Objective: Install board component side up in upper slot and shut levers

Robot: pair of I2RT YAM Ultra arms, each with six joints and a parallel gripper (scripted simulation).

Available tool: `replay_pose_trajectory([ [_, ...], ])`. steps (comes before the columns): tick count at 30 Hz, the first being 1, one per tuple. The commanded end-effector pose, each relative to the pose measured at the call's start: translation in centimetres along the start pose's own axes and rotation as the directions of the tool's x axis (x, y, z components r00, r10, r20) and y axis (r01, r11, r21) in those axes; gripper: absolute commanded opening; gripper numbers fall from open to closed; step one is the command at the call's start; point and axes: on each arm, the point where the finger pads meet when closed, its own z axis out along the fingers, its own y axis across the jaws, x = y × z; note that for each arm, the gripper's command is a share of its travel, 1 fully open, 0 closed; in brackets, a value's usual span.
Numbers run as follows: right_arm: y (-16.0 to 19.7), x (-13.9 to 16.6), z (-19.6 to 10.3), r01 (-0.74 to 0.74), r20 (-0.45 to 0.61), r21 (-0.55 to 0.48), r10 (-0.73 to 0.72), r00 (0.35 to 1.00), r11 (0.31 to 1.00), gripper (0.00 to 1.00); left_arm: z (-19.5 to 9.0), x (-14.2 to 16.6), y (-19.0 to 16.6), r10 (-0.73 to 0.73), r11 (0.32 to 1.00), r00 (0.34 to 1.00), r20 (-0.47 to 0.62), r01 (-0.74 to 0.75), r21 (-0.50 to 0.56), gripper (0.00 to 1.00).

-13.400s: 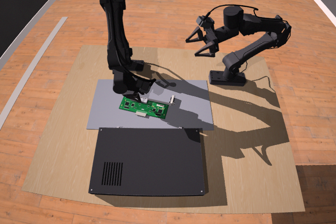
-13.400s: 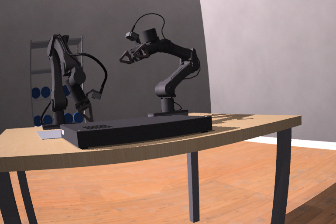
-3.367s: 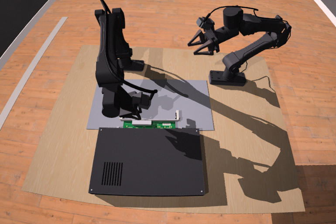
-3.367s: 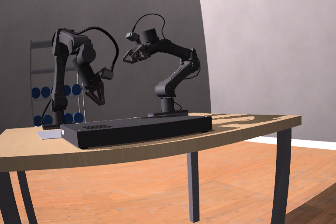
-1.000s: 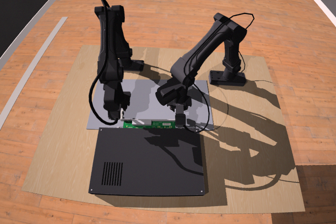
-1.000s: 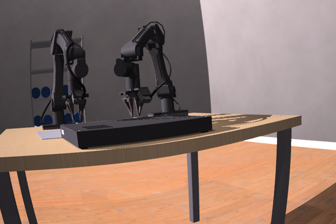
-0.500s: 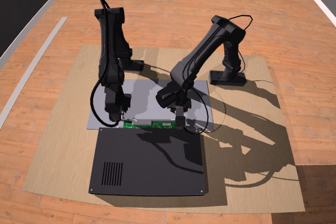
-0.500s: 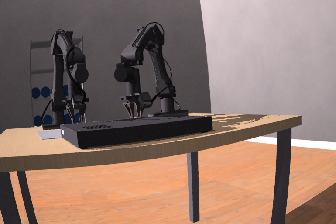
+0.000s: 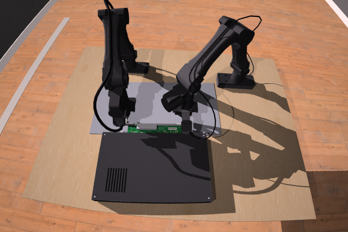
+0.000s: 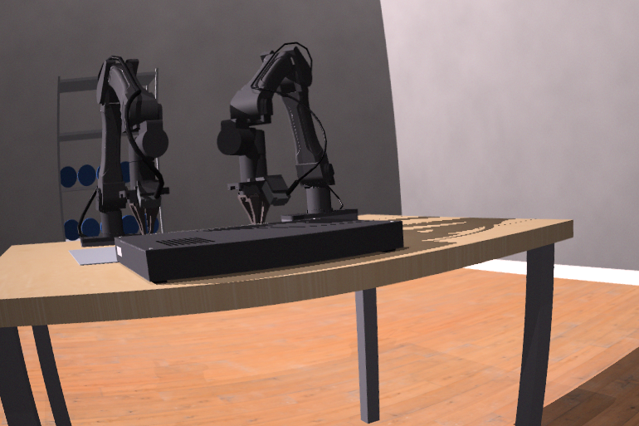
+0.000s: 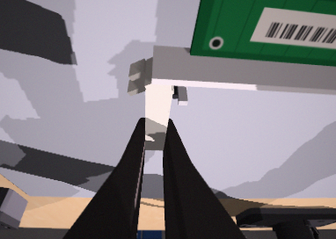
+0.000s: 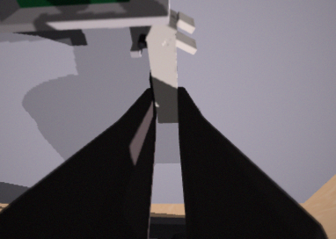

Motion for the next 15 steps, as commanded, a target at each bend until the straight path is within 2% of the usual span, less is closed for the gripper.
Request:
replay_pose_trajectory([
  [1, -0.16, -0.15, -0.03, -0.006, 0.011, 0.0, 0.006, 1.0, 1.0, 0.11, -0.32, -0.39, -0.1, -0.011, 1.0, 1.0, 0.024, 0.011, 0.017, 0.09],
  [9, -0.07, -0.07, 0.14, -0.012, 0.016, -0.001, 0.012, 1.0, 1.0, 0.02, -0.32, -0.29, -0.17, -0.005, 1.0, 1.0, 0.013, 0.005, 0.013, 0.01],
  [10, -0.07, -0.07, 0.14, -0.012, 0.016, -0.001, 0.012, 1.0, 1.0, 0.0, -0.32, -0.29, -0.17, -0.005, 1.0, 1.0, 0.013, 0.005, 0.013, 0.03],
  [11, -0.07, -0.07, 0.14, -0.012, 0.016, -0.001, 0.012, 1.0, 1.0, 0.03, -0.38, -0.56, 0.06, 0.009, 1.0, 1.0, 0.024, -0.01, 0.018, 0.03],
  [15, -0.41, -0.1, 0.1, 0.068, 0.017, -0.006, -0.068, 0.998, 0.998, 0.03, -0.38, -0.59, 0.34, 0.082, 0.996, 0.996, 0.027, -0.082, 0.015, 0.03],
])
